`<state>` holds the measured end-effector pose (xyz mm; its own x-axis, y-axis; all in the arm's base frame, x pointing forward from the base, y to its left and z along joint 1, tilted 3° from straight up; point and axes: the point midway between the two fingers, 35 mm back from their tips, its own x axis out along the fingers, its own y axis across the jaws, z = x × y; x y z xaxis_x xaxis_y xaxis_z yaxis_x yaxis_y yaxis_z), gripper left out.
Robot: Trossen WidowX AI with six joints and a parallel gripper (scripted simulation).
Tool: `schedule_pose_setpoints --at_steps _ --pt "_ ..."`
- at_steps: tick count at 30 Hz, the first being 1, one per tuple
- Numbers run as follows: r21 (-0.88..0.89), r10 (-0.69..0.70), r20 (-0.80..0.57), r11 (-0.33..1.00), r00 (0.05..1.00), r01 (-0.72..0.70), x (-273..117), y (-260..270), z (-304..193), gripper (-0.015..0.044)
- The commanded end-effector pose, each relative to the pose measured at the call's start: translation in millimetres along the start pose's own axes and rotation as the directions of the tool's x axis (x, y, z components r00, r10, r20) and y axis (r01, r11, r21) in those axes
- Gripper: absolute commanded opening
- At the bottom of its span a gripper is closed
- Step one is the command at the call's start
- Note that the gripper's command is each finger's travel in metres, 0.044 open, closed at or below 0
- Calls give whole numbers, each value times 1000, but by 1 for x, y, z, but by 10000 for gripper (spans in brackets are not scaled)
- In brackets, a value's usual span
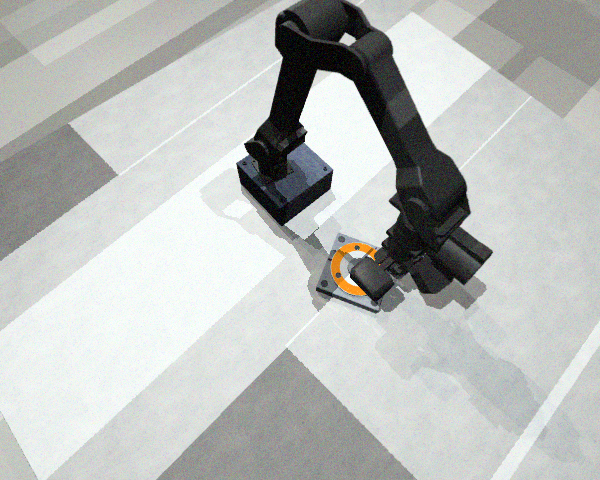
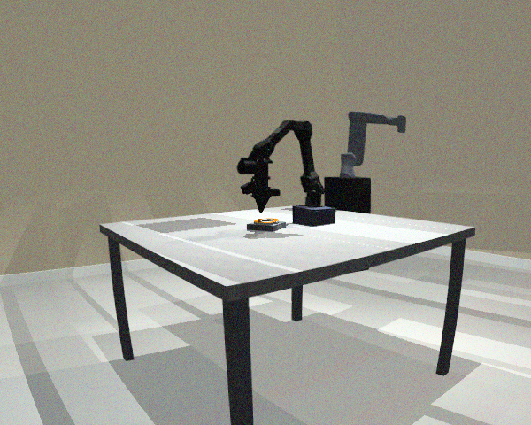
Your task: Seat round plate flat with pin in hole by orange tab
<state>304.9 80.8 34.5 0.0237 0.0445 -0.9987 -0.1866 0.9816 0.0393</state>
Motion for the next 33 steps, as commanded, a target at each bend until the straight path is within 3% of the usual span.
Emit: schedule_pose_setpoints --at_steps 1,33 --pt "-1 4 -27 1000 1000 -4 31 0 -6 0" --pt "-1 2 -27 1000 1000 -2 36 -26 2 0"
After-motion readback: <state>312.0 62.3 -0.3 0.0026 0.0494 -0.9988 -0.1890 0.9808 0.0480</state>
